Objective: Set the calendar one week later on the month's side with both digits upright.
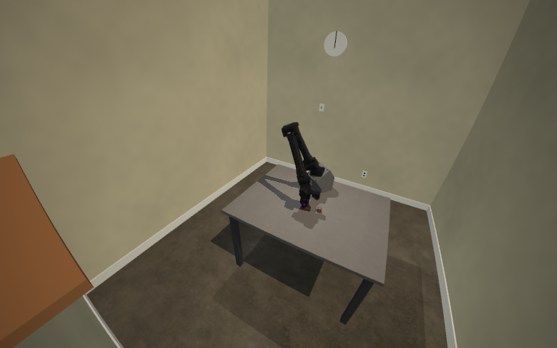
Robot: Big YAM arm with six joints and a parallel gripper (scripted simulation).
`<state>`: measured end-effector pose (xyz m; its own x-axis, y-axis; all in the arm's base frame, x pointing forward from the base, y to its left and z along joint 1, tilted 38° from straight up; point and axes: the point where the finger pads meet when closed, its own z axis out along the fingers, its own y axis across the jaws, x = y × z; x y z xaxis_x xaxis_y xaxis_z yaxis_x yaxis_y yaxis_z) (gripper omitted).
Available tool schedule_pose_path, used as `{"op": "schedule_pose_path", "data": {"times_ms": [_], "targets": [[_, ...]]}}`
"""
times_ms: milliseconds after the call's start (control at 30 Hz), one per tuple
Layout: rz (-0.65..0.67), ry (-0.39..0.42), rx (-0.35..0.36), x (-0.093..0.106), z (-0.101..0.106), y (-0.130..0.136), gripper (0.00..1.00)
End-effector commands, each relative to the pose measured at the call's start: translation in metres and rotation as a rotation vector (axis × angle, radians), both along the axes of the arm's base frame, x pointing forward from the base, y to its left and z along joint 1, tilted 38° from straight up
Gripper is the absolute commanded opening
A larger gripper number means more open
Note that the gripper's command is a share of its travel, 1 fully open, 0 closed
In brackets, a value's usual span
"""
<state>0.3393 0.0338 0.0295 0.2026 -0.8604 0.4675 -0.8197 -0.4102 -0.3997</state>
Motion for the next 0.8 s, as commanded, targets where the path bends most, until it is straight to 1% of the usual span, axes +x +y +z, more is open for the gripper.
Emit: {"op": "schedule_pose_path", "data": {"times_ms": [0, 67, 133, 533, 767], "targets": [[0.008, -0.044, 0.022, 0.008, 0.022, 0.013, 0.46], [0.008, -0.044, 0.022, 0.008, 0.022, 0.013, 0.46], [0.008, -0.046, 0.023, 0.005, 0.029, 0.015, 0.46], [0.007, -0.054, 0.032, -0.028, 0.082, 0.035, 0.46], [0.007, -0.055, 0.034, -0.034, 0.092, 0.038, 0.46]]}}
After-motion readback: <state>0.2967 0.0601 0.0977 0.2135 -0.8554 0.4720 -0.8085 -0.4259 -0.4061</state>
